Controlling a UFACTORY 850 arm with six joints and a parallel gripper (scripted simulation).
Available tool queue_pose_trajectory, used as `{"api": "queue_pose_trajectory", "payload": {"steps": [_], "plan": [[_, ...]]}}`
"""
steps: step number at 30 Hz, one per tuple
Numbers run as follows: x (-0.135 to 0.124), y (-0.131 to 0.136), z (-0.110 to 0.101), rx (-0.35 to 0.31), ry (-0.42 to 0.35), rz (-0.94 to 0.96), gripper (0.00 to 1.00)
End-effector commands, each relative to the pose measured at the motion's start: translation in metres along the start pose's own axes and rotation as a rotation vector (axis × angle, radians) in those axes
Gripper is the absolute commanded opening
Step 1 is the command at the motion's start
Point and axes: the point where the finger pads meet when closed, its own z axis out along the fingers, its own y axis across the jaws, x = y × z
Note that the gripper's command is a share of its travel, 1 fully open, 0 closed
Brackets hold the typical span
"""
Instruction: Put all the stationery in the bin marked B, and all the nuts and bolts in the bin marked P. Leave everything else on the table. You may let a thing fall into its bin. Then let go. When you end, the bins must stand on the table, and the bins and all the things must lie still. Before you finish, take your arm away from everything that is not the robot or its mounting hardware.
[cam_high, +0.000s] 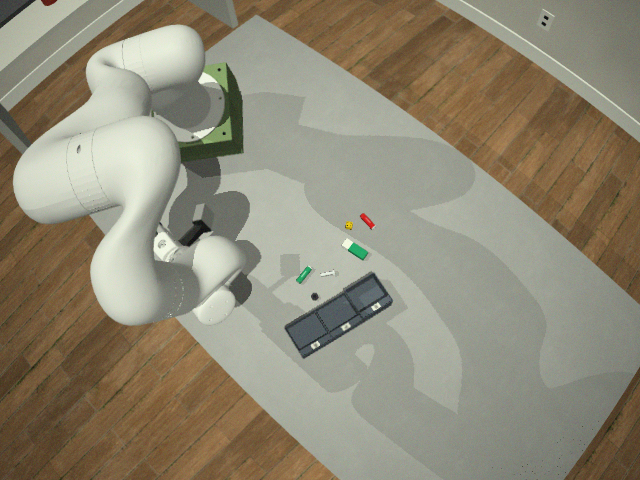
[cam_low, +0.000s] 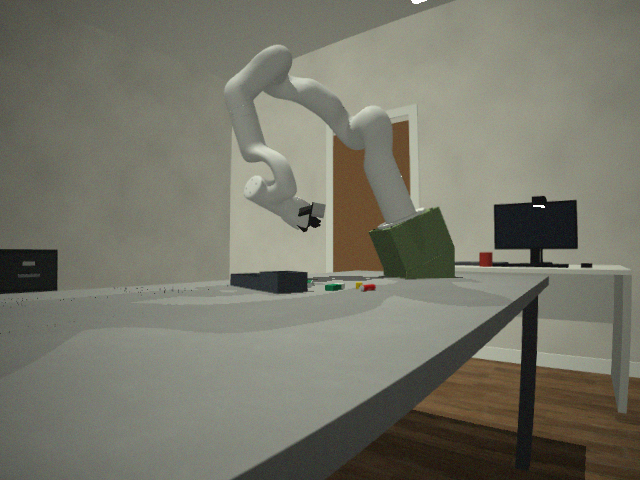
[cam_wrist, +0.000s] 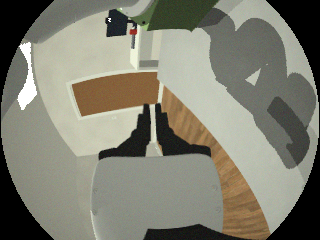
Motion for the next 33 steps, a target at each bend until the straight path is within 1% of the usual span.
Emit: {"api": "queue_pose_trajectory", "payload": {"steps": [1,2,3,5,6,9,11,13,14,16,18,20,21,22,23,24,25,26,28,29,30,31,32,33], "plan": [[-0.001,0.012,-0.013,-0.057,-0.075,0.126,0.07],[-0.001,0.013,-0.015,-0.073,-0.088,0.153,0.07],[0.0,0.019,-0.021,-0.09,-0.097,0.18,0.07],[0.0,0.02,-0.023,-0.119,-0.122,0.23,0.07],[0.001,0.025,-0.029,-0.139,-0.131,0.258,0.07],[0.003,0.034,-0.04,-0.195,-0.156,0.335,0.07],[0.003,0.034,-0.04,-0.195,-0.156,0.335,0.07],[0.006,0.043,-0.053,-0.263,-0.179,0.424,0.07],[0.008,0.047,-0.057,-0.275,-0.178,0.436,0.07],[0.008,0.047,-0.057,-0.297,-0.188,0.466,0.07],[0.011,0.053,-0.067,-0.345,-0.195,0.522,0.07],[0.014,0.059,-0.076,-0.39,-0.197,0.572,0.07],[0.014,0.059,-0.076,-0.394,-0.198,0.577,0.07],[0.017,0.064,-0.083,-0.428,-0.197,0.613,0.07],[0.019,0.065,-0.086,-0.444,-0.196,0.63,0.07],[0.019,0.065,-0.086,-0.444,-0.196,0.63,0.07],[0.022,0.069,-0.092,-0.479,-0.192,0.666,0.07],[0.024,0.071,-0.095,-0.494,-0.191,0.681,0.07],[0.024,0.071,-0.095,-0.494,-0.191,0.681,0.07],[0.027,0.075,-0.102,-0.529,-0.184,0.716,0.07],[0.029,0.077,-0.105,-0.544,-0.181,0.731,0.07],[0.033,0.081,-0.112,-0.58,-0.171,0.766,0.07],[0.035,0.083,-0.115,-0.595,-0.167,0.78,0.07],[0.035,0.083,-0.115,-0.595,-0.167,0.78,0.07]]}}
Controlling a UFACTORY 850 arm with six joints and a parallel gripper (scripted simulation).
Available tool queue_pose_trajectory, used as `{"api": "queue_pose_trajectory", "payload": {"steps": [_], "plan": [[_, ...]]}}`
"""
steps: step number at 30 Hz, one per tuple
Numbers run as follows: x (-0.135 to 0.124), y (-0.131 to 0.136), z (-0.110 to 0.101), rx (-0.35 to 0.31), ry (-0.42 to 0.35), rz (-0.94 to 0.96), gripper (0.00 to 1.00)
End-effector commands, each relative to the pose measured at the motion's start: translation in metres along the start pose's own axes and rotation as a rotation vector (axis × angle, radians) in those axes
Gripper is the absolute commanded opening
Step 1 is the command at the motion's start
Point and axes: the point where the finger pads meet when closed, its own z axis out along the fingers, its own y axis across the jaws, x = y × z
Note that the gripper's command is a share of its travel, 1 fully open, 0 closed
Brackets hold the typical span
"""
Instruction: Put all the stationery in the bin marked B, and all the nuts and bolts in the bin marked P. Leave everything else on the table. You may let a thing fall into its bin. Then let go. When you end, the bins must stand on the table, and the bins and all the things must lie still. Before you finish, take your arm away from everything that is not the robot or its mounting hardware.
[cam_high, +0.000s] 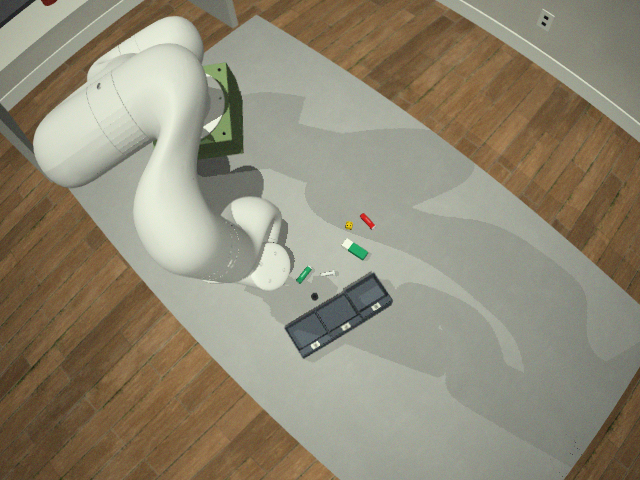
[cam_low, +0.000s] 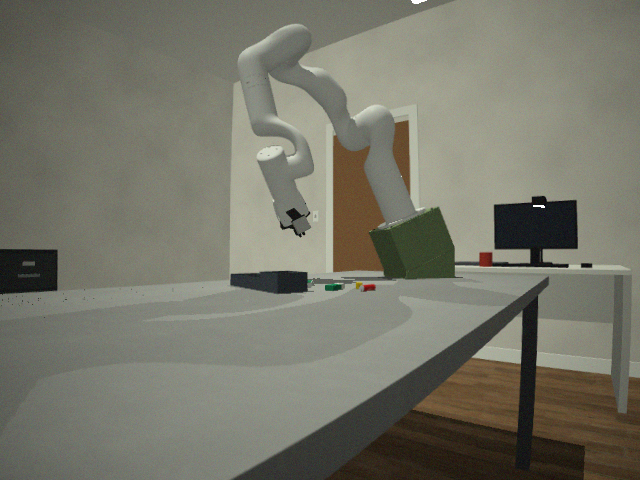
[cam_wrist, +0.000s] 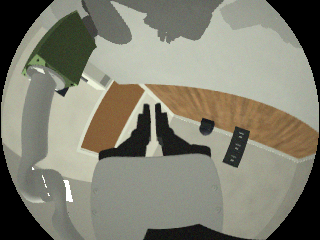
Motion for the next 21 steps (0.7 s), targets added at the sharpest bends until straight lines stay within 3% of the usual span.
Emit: {"api": "queue_pose_trajectory", "payload": {"steps": [1,12,21], "plan": [[0.015,0.01,-0.015,-0.084,0.02,0.108,0.07],[0.042,0.021,-0.042,-0.188,0.095,0.272,0.07],[0.076,0.027,-0.074,-0.273,0.205,0.439,0.07]]}}
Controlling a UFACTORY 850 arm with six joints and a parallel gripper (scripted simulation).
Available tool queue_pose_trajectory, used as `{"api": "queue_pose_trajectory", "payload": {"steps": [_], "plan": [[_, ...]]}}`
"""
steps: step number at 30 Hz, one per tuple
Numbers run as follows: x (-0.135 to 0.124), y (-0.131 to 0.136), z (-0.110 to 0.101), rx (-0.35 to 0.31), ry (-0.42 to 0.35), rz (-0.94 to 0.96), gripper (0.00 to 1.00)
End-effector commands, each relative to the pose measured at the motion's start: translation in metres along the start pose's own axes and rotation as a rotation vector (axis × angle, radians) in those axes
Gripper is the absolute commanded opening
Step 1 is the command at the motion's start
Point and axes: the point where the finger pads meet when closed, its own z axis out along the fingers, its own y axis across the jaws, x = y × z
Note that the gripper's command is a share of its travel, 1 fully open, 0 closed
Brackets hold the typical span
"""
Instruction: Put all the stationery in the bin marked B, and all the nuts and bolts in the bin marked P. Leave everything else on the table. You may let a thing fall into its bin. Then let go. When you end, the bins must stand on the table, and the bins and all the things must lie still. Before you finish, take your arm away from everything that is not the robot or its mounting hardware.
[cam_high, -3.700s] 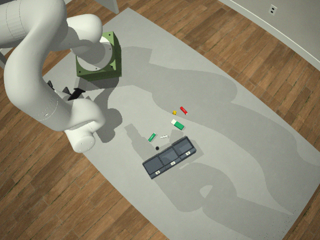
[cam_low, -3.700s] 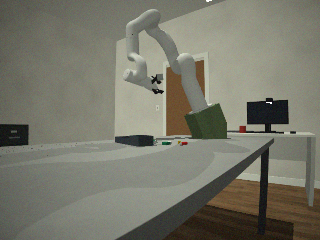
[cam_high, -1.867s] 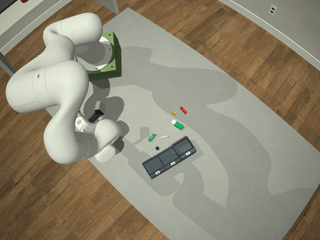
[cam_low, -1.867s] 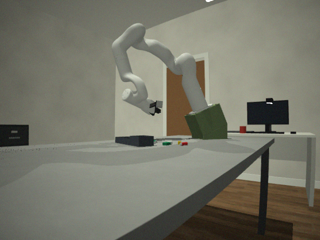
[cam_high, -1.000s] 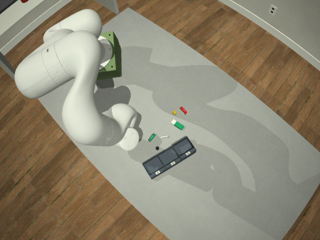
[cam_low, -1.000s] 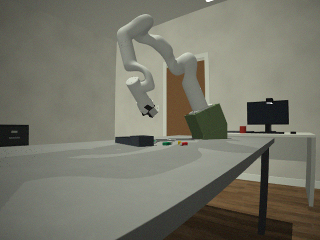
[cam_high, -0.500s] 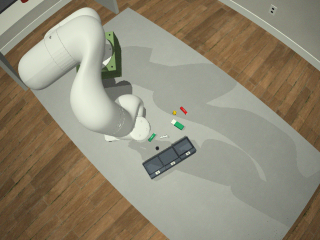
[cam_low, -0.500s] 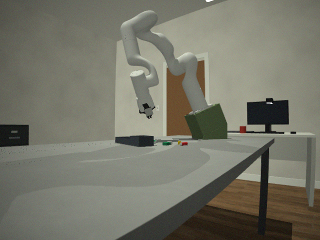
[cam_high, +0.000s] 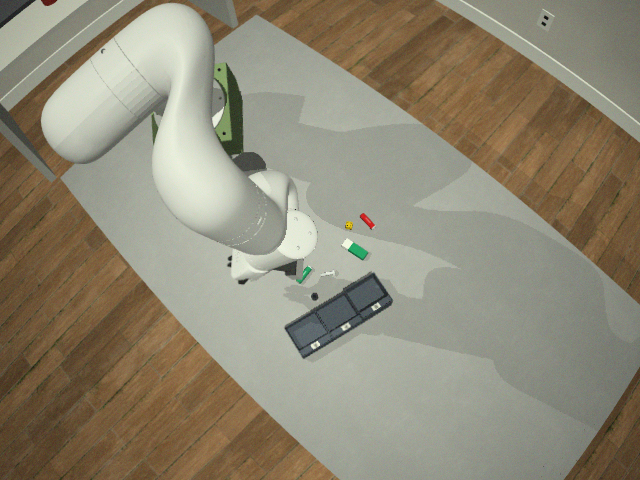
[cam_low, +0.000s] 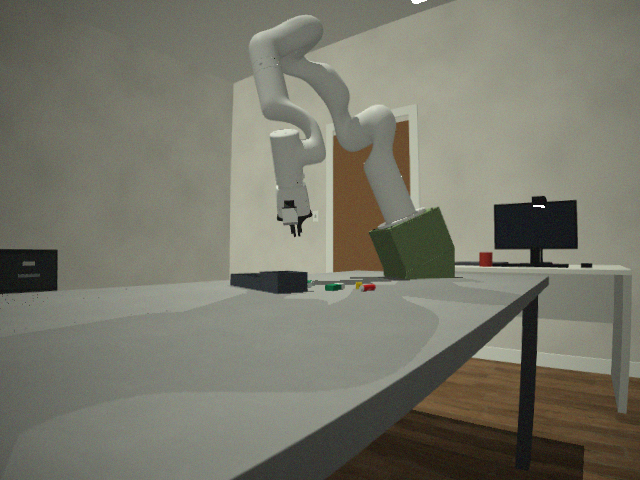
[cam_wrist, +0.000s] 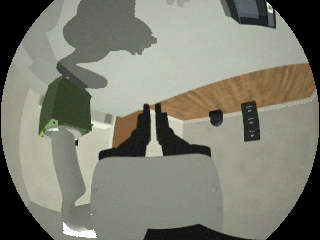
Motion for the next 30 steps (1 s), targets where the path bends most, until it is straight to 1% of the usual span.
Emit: {"api": "queue_pose_trajectory", "payload": {"steps": [1,2,4,5,6,8,9,11,12,14,15,17,18,19,20,21,22,25,26,27,28,29,30], "plan": [[0.015,0.0,-0.011,-0.039,0.042,0.068,0.07],[0.022,-0.001,-0.015,-0.052,0.07,0.108,0.07],[0.027,-0.001,-0.019,-0.056,0.079,0.12,0.07],[0.033,-0.003,-0.024,-0.066,0.107,0.16,0.07],[0.038,-0.003,-0.028,-0.069,0.116,0.172,0.07],[0.038,-0.003,-0.028,-0.069,0.116,0.172,0.07],[0.045,-0.005,-0.033,-0.076,0.146,0.211,0.07],[0.05,-0.006,-0.037,-0.078,0.155,0.222,0.07],[0.056,-0.008,-0.042,-0.082,0.185,0.261,0.07],[0.061,-0.009,-0.046,-0.083,0.194,0.272,0.07],[0.067,-0.011,-0.051,-0.085,0.225,0.311,0.07],[0.072,-0.013,-0.055,-0.085,0.234,0.321,0.07],[0.078,-0.016,-0.061,-0.083,0.265,0.36,0.07],[0.083,-0.018,-0.065,-0.083,0.273,0.37,0.07],[0.083,-0.018,-0.065,-0.083,0.273,0.37,0.07],[0.088,-0.02,-0.07,-0.078,0.305,0.408,0.07],[0.093,-0.023,-0.075,-0.077,0.313,0.417,0.07],[0.093,-0.023,-0.075,-0.077,0.313,0.417,0.07],[0.099,-0.026,-0.08,-0.069,0.345,0.455,0.07],[0.103,-0.028,-0.085,-0.068,0.353,0.463,0.07],[0.103,-0.028,-0.085,-0.068,0.353,0.463,0.07],[0.109,-0.032,-0.09,-0.057,0.384,0.501,0.07],[0.113,-0.035,-0.095,-0.054,0.391,0.509,0.07]]}}
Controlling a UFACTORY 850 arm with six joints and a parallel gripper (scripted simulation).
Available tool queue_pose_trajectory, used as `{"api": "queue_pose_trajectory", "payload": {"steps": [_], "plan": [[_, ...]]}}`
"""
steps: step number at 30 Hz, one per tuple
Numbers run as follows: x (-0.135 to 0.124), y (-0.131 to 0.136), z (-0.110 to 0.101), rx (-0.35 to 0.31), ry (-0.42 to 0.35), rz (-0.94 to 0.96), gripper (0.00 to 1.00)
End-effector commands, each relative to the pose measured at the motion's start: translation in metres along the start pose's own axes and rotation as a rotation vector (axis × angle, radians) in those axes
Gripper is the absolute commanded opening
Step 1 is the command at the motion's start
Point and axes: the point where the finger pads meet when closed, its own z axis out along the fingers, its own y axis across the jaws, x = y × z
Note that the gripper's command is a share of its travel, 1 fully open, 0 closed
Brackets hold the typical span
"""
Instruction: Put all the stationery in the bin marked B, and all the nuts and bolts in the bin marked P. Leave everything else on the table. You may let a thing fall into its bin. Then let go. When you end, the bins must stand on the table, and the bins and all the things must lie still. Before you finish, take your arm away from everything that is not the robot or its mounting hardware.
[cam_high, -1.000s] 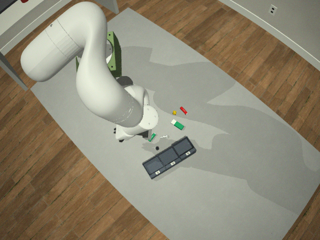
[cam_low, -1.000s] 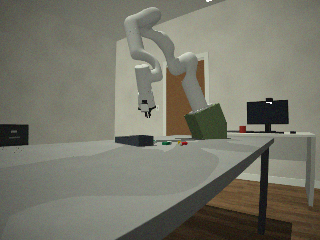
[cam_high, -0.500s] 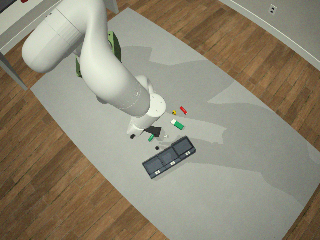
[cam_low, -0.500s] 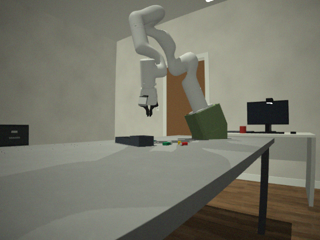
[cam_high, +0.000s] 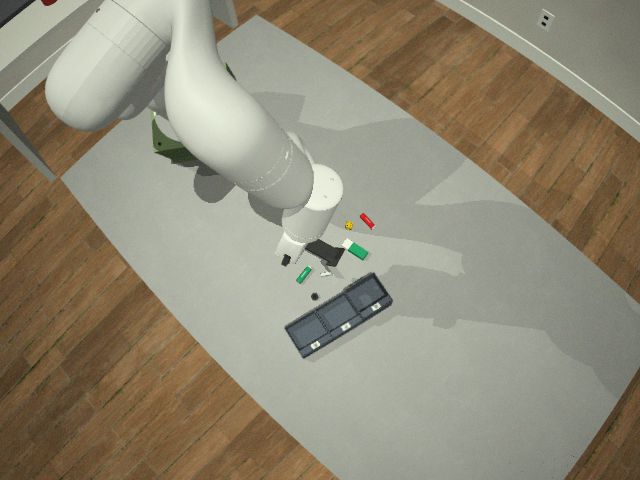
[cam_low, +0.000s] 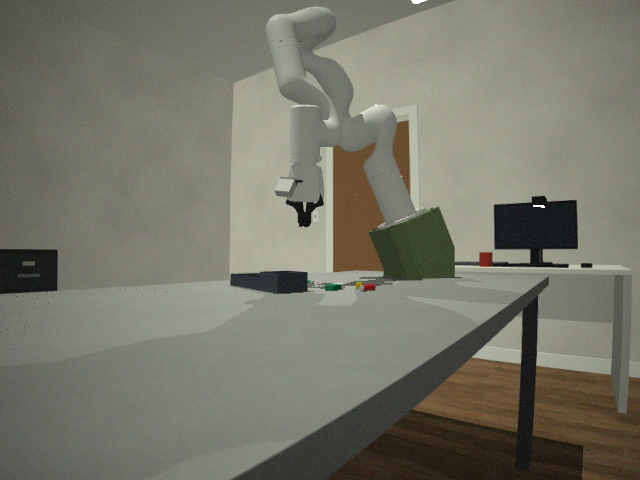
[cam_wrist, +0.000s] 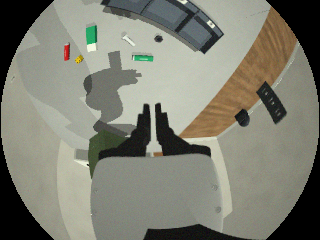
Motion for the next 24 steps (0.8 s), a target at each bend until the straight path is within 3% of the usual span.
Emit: {"api": "queue_pose_trajectory", "payload": {"steps": [1,18,24], "plan": [[0.013,-0.013,-0.01,0.005,0.054,0.062,0.07],[0.05,-0.07,-0.051,0.116,0.196,0.299,0.07],[0.05,-0.07,-0.051,0.116,0.196,0.299,0.07]]}}
